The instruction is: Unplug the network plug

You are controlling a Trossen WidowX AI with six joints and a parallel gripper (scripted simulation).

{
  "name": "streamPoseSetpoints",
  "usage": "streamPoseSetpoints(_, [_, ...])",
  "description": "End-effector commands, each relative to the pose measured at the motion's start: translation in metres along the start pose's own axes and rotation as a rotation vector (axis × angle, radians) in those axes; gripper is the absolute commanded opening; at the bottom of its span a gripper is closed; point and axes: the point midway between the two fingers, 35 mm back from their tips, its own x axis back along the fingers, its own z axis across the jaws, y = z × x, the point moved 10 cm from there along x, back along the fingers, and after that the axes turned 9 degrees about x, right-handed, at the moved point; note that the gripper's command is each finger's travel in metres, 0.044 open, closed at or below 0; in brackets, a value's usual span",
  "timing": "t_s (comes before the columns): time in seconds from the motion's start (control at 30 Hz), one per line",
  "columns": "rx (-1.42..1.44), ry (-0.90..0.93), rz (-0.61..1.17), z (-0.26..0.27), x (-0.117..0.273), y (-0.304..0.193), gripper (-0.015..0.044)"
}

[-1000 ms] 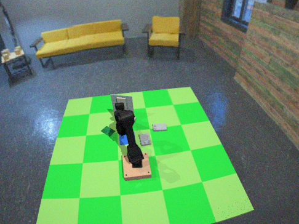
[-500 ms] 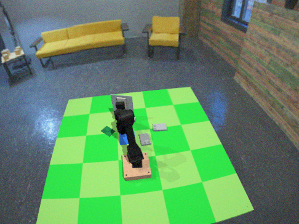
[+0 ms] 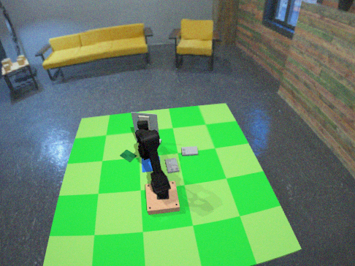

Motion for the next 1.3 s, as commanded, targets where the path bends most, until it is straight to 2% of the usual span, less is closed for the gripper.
streamPoseSetpoints(0.0, [-0.002,0.0,0.003,0.0,0.0,0.0,0.0])
streamPoseSetpoints(1.27, [-0.003,-0.002,0.004,0.001,0.025,-0.007,0.0])
